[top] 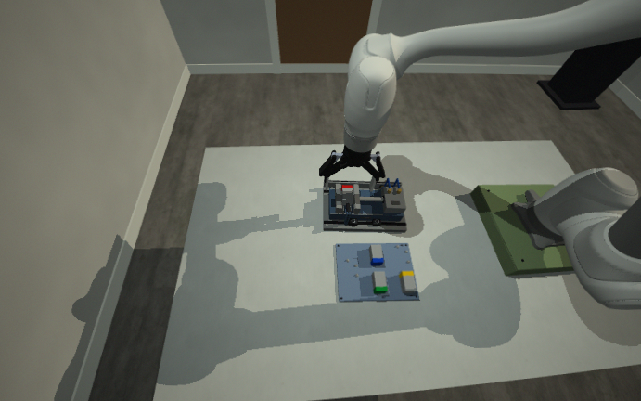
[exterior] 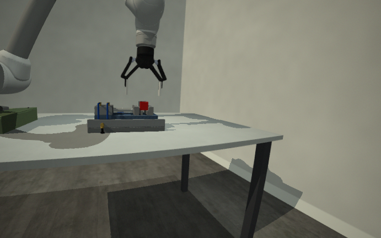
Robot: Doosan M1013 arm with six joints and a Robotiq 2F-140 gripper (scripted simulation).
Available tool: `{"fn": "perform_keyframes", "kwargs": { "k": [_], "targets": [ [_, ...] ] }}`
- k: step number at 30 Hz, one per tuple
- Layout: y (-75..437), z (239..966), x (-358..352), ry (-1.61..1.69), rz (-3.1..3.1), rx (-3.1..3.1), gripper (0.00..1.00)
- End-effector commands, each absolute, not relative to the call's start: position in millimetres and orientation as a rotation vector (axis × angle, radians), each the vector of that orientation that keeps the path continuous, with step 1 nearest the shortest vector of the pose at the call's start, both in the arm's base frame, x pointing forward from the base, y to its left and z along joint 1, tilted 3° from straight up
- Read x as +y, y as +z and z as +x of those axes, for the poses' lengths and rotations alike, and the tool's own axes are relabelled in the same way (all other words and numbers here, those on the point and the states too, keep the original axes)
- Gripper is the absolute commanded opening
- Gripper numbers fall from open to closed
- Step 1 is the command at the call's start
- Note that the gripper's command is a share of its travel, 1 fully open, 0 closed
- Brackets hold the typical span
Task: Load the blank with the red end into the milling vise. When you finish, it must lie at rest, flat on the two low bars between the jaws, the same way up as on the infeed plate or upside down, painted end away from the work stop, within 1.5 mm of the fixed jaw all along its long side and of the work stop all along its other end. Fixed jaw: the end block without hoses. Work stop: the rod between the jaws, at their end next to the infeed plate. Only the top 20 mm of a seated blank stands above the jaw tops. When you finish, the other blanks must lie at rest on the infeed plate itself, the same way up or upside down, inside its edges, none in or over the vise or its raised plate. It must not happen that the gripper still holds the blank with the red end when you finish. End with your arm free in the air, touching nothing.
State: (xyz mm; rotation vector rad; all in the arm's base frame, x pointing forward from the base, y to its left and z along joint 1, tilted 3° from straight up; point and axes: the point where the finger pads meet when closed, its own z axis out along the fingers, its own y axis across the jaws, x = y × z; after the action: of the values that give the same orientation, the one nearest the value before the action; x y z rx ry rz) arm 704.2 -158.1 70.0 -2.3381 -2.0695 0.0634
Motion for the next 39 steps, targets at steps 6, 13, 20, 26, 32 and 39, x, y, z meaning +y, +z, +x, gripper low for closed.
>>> {"fn": "perform_keyframes", "kwargs": {
  "k": [6,13,20,26,32,39],
  "targets": [
    [79.1,704.6,-158.0,0.063,-2.338,-2.069,1.0],
    [107.1,705.8,-157.6,0.063,-2.338,-2.069,1.0],
    [131.0,706.8,-157.3,0.063,-2.338,-2.069,1.0],
    [143.2,707.3,-157.2,0.063,-2.338,-2.07,1.0],
    [158.5,708.0,-157.0,0.063,-2.338,-2.07,1.0],
    [167.7,708.3,-156.8,0.063,-2.338,-2.07,1.0]
  ]
}}
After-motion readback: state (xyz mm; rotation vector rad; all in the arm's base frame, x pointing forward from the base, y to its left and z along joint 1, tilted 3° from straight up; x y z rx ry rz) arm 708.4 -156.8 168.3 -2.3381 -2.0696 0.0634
